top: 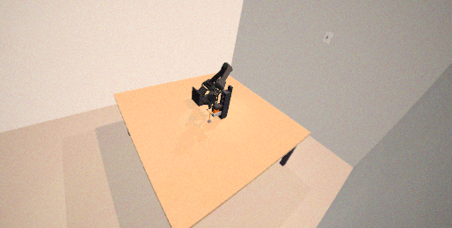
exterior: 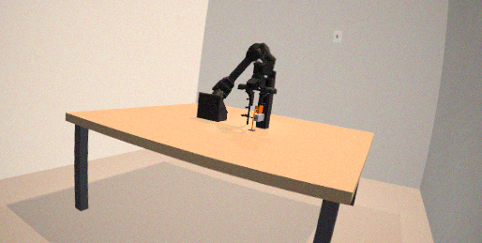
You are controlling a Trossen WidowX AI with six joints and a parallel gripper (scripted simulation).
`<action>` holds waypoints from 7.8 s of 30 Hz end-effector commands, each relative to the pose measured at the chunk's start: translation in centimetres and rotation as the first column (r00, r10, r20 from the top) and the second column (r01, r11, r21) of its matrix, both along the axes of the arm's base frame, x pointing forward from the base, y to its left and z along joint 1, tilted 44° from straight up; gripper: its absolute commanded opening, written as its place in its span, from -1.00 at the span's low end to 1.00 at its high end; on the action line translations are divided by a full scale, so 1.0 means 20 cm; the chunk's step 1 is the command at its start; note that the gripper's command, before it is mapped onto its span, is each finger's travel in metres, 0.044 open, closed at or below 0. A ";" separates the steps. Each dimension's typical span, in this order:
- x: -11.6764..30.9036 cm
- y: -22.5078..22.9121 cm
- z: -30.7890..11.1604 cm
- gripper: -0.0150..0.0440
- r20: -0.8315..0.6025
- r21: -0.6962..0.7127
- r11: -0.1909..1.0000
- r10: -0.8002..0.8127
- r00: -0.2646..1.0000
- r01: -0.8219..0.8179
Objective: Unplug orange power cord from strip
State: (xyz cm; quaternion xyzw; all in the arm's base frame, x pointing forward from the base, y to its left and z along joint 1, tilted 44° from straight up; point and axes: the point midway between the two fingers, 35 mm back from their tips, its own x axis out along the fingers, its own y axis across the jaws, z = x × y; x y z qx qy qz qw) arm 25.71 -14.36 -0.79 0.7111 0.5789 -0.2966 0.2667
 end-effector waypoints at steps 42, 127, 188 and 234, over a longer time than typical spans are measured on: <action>0.04 0.18 0.10 0.05 -0.023 0.006 1.000 -0.006 1.000 0.006; 0.01 0.00 0.00 0.05 -0.023 0.003 1.000 -0.006 1.000 0.006; 0.04 0.16 0.09 -0.49 -0.018 -0.002 1.000 -0.003 1.000 0.003; 0.02 0.00 -0.06 0.49 -0.022 0.003 1.000 -0.006 1.000 0.006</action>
